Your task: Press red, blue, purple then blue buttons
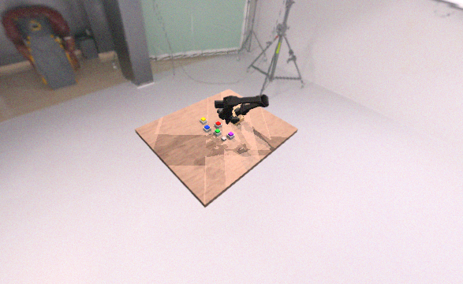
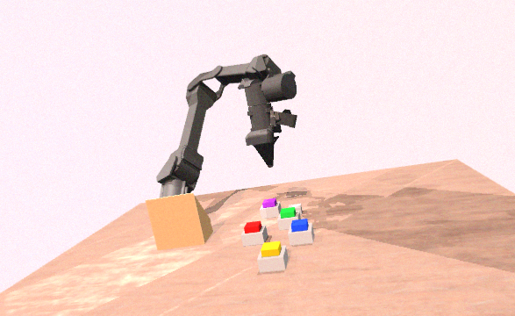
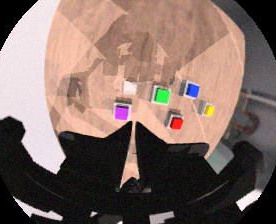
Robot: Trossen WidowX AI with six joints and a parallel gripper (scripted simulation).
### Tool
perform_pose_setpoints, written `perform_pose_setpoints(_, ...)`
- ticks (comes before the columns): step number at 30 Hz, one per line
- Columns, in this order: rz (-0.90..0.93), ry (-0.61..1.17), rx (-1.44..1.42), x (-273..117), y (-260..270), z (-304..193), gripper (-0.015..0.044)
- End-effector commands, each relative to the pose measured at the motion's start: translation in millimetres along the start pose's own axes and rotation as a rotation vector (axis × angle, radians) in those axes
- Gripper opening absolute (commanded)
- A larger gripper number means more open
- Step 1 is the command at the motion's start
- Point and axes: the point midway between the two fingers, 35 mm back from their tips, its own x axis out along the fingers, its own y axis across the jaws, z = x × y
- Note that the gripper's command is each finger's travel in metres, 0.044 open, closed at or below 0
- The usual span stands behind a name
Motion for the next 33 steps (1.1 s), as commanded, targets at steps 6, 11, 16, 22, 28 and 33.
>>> perform_pose_setpoints(6,0.008,0.001,0.011,5.8,27.2,-26.4,0.002)
perform_pose_setpoints(11,0.003,-0.001,0.011,37.0,26.7,-24.4,0.002)
perform_pose_setpoints(16,0.01,0.0,0.01,67.3,28.3,-26.4,0.002)
perform_pose_setpoints(22,0.009,0.0,0.01,69.8,28.2,-26.3,0.002)
perform_pose_setpoints(28,0.008,0.0,0.01,79.7,28.1,-25.8,0.002)
perform_pose_setpoints(33,0.008,-0.001,0.01,87.9,28.2,-25.8,0.002)
